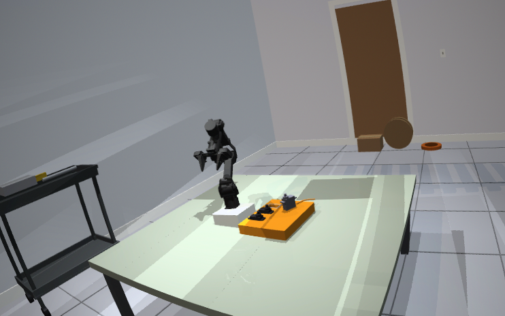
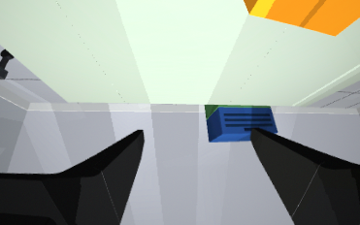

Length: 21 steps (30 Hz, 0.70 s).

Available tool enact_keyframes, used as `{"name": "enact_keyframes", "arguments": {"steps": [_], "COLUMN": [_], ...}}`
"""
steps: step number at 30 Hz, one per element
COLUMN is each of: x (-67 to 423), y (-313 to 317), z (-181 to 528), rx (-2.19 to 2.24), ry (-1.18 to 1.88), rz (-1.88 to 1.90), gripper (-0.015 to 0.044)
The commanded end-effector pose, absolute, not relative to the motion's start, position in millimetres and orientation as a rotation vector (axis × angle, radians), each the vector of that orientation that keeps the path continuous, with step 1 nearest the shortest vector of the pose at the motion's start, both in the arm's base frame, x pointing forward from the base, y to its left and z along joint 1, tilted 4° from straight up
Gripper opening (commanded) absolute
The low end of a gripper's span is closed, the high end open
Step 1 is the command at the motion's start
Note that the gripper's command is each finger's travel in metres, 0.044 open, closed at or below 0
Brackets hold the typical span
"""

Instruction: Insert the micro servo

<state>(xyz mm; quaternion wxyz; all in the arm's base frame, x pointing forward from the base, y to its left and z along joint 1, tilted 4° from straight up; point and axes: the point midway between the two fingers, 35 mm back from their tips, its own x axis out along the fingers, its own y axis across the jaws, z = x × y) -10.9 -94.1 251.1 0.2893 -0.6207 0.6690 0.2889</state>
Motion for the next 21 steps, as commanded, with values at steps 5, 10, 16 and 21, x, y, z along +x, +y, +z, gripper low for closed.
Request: {"name": "enact_keyframes", "arguments": {"steps": [5, 10, 16, 21], "x": [-5, 5, 19, 31], "y": [-101, -110, -120, -128], "z": [251, 250, 250, 250], "rx": [-1.636, -1.59, -1.45, -1.319], "ry": [1.757, 1.712, 1.657, 1.607], "rz": [0.723, 0.641, 0.477, 0.355], "gripper": [0.044, 0.044, 0.044, 0.044]}}
